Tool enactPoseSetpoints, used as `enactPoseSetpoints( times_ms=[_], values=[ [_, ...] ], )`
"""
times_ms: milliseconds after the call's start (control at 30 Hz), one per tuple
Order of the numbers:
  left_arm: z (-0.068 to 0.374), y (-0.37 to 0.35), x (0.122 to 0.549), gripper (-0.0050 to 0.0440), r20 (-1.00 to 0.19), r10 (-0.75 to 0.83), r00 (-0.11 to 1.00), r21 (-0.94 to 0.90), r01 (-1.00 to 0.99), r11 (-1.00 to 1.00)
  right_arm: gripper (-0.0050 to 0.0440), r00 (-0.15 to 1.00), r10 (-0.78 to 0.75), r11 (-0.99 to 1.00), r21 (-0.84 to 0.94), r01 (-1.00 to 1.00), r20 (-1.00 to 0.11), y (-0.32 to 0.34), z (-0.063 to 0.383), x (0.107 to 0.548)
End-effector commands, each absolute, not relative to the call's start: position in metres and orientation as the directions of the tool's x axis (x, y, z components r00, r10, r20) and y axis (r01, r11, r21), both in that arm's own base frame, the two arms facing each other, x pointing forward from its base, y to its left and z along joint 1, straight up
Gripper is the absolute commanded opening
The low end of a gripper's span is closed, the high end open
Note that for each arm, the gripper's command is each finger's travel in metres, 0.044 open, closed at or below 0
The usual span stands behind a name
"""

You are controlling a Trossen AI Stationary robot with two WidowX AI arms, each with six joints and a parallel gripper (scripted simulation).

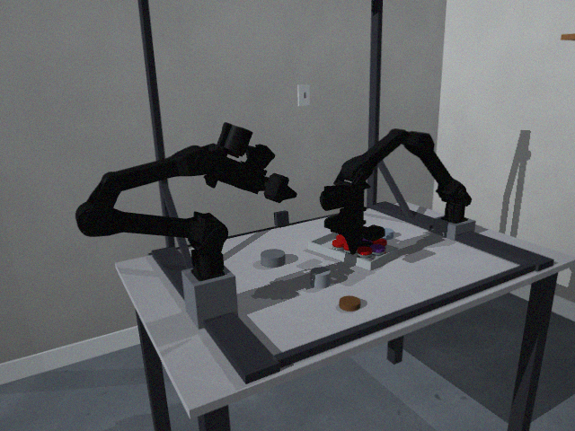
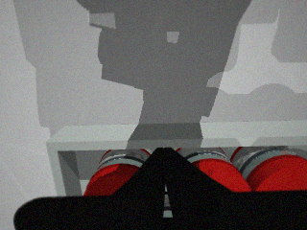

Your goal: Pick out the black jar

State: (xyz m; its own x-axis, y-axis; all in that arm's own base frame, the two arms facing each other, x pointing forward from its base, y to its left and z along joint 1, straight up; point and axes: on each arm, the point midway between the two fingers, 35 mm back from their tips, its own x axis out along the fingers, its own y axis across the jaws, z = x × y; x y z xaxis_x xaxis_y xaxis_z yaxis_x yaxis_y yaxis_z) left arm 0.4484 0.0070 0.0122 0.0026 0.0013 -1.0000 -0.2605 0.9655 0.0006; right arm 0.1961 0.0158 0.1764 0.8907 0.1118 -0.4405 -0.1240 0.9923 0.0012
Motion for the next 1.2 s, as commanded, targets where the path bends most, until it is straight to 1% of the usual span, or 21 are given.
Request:
enactPoseSetpoints(
  times_ms=[0,233,267,300,333,500,567,667,700,1167],
  values=[
    [0.013,0.003,0.449,-0.0050,-1.000,-0.001,0.008,-0.003,-0.259,0.966,0.0440,0.896,0.113,0.992,-0.001,-0.126,-0.430,0.016,0.181,0.196],
    [0.013,0.003,0.449,-0.0050,-1.000,-0.001,0.008,-0.003,-0.259,0.966,0.0440,0.896,0.113,0.992,-0.001,-0.126,-0.430,0.016,0.181,0.196],
    [0.023,0.004,0.453,-0.0050,-0.999,0.000,0.035,-0.009,-0.258,0.966,0.0440,0.896,0.113,0.992,-0.001,-0.126,-0.430,0.016,0.181,0.196],
    [0.023,0.004,0.453,0.0024,-0.999,0.000,0.035,-0.009,-0.258,0.966,0.0440,0.896,0.113,0.992,-0.001,-0.126,-0.430,0.016,0.181,0.196],
    [0.013,0.004,0.449,0.0048,-1.000,0.000,0.010,-0.002,-0.259,0.966,0.0440,0.896,0.113,0.992,-0.001,-0.126,-0.430,0.016,0.181,0.196],
    [0.015,0.004,0.452,0.0168,-1.000,0.000,0.017,-0.004,-0.259,0.966,0.0440,0.896,0.113,0.992,-0.001,-0.126,-0.430,0.016,0.181,0.196],
    [0.015,0.004,0.452,0.0168,-1.000,0.000,0.017,-0.004,-0.259,0.966,0.0440,0.896,0.113,0.992,-0.001,-0.126,-0.430,0.016,0.181,0.196],
    [0.016,0.004,0.452,0.0240,-1.000,0.000,0.016,-0.004,-0.258,0.966,0.0440,0.896,0.113,0.992,-0.001,-0.126,-0.430,0.016,0.181,0.196],
    [0.016,0.004,0.452,0.0250,-1.000,0.000,0.016,-0.004,-0.258,0.966,0.0440,0.896,0.113,0.992,-0.001,-0.126,-0.430,0.016,0.181,0.196],
    [0.016,0.005,0.452,0.0250,-1.000,0.000,0.016,-0.004,-0.258,0.966,0.0440,0.896,0.113,0.992,-0.001,-0.126,-0.430,0.016,0.181,0.196]
  ],
)
